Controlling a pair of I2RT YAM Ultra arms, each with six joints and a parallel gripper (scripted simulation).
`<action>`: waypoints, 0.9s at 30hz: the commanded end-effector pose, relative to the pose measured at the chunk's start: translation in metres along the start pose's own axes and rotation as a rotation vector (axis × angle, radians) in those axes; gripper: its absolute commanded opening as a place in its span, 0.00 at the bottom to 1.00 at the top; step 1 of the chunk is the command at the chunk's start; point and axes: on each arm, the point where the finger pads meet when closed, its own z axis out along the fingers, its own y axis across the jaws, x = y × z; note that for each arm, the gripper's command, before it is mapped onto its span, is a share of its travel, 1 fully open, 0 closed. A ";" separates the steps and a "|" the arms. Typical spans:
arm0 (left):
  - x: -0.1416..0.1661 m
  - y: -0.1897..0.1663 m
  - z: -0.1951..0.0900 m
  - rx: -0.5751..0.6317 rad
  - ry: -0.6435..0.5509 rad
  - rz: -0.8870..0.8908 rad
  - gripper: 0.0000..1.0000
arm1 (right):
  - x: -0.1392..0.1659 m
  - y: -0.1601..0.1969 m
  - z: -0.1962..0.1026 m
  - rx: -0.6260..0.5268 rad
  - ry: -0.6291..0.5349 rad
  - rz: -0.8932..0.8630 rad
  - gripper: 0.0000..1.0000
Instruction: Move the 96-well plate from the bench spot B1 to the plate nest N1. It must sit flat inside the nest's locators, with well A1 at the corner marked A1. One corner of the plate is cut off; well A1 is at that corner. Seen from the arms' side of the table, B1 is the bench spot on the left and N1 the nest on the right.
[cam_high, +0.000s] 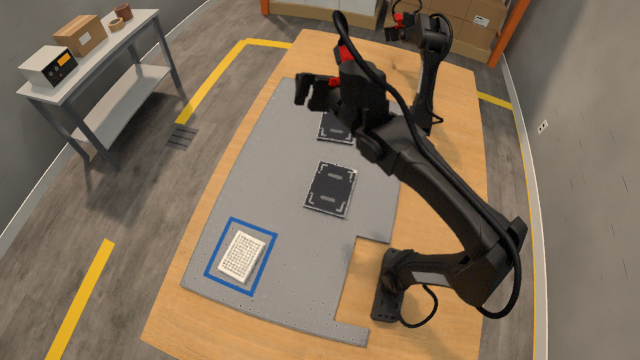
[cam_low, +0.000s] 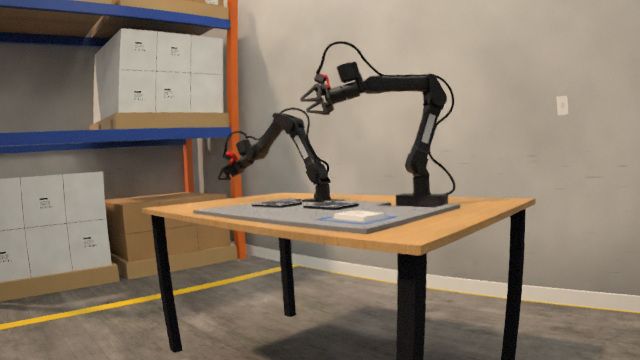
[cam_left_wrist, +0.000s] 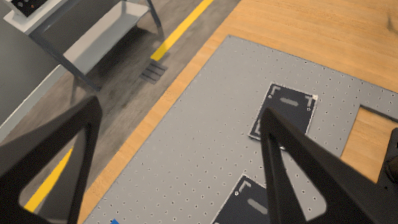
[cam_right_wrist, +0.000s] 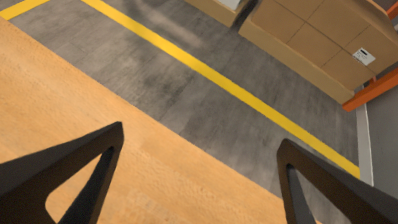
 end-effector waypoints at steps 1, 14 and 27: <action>-0.006 0.002 -0.002 -0.007 -0.017 0.004 1.00 | -0.007 -0.002 -0.002 0.005 -0.015 -0.001 1.00; -0.006 0.002 -0.002 -0.007 -0.017 0.004 1.00 | -0.007 -0.002 -0.002 0.005 -0.015 -0.001 1.00; 0.056 0.039 -0.022 -0.172 0.085 -0.153 1.00 | -0.034 0.099 -0.024 -0.150 -0.019 -0.011 1.00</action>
